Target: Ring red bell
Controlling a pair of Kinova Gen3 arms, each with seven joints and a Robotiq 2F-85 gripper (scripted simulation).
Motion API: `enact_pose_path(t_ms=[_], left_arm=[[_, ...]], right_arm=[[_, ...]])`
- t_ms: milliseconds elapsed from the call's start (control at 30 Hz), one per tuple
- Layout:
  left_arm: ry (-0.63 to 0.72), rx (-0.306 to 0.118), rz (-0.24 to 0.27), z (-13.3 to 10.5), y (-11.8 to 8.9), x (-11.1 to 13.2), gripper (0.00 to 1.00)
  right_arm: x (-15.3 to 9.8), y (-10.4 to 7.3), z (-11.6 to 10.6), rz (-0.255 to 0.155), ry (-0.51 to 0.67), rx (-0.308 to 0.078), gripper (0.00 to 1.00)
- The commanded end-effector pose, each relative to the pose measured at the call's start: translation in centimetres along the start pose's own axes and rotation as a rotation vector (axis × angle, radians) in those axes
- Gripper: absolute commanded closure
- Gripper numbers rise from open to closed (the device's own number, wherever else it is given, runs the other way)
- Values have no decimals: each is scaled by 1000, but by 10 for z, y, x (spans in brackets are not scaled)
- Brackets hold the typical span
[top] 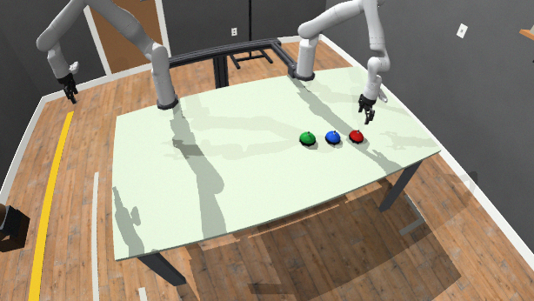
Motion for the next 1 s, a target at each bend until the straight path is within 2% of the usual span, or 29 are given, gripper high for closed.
enact_pose_path(t_ms=[0,233,967], left_arm=[[0,2,-2,1,-1,1,2],[0,2,-2,1,-1,1,2],[0,2,-2,1,-1,1,2]], right_arm=[[-10,-2,3,-7,42,1,2],[-22,-2,7,-14,94,4,2],[-32,-3,11,-20,137,7,2]])
Point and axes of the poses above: on each arm, the point where the finger pads meet when closed, its own y axis out along the fingers, its own x axis across the jaws, z = x × y, the point moved 1 cm from there along -y, back along the fingers, and after that the axes turned 7 degrees about y, right-handed, at the moved point
